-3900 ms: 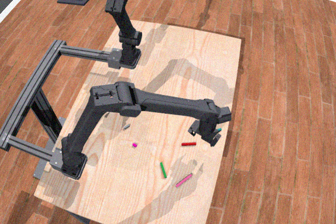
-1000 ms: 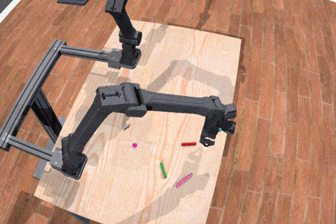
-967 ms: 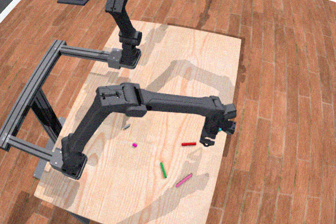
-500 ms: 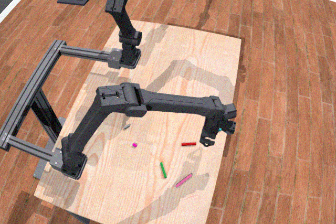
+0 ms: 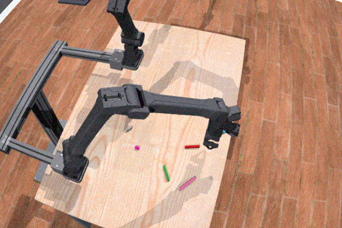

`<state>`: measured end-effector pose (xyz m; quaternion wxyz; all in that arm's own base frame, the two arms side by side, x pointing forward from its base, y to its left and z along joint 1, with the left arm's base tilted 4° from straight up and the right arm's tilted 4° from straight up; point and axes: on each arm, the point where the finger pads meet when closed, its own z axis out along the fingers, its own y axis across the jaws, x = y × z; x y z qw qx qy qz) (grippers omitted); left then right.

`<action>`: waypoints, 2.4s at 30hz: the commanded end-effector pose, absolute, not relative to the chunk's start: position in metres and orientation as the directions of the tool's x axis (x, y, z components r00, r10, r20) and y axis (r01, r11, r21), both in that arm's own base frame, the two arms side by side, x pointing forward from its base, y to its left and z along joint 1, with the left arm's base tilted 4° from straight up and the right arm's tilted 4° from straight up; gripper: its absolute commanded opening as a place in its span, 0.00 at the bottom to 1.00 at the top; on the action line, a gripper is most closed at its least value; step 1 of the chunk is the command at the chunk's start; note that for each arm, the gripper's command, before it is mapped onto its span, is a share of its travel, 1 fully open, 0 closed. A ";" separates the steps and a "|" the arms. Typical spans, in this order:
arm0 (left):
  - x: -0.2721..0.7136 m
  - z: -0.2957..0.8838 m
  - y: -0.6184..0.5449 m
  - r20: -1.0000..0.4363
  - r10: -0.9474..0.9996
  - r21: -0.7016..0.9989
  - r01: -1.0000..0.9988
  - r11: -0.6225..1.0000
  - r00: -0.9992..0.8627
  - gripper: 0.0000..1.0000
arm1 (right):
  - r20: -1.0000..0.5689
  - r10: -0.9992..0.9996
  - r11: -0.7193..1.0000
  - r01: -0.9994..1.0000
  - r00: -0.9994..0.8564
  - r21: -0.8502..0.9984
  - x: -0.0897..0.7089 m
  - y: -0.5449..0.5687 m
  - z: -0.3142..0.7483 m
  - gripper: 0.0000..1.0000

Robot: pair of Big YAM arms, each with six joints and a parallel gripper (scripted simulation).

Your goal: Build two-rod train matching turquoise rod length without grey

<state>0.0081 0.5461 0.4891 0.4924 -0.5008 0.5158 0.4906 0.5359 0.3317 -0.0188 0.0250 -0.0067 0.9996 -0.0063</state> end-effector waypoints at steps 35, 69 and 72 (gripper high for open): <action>0.005 0.505 0.542 -1.000 0.008 0.000 -1.000 0.008 0.000 1.00 | -0.106 -0.019 1.000 -0.021 -0.994 0.017 0.554 0.356 0.006 1.00; 0.005 0.505 0.542 -1.000 0.008 0.000 -1.000 0.008 0.000 1.00 | -0.113 -0.036 0.999 -0.038 -0.993 0.013 0.484 0.193 -0.006 1.00; 0.005 0.505 0.542 -1.000 0.008 0.000 -1.000 0.008 0.000 1.00 | -0.107 -0.036 0.999 -0.037 -0.994 0.010 0.482 0.192 -0.007 1.00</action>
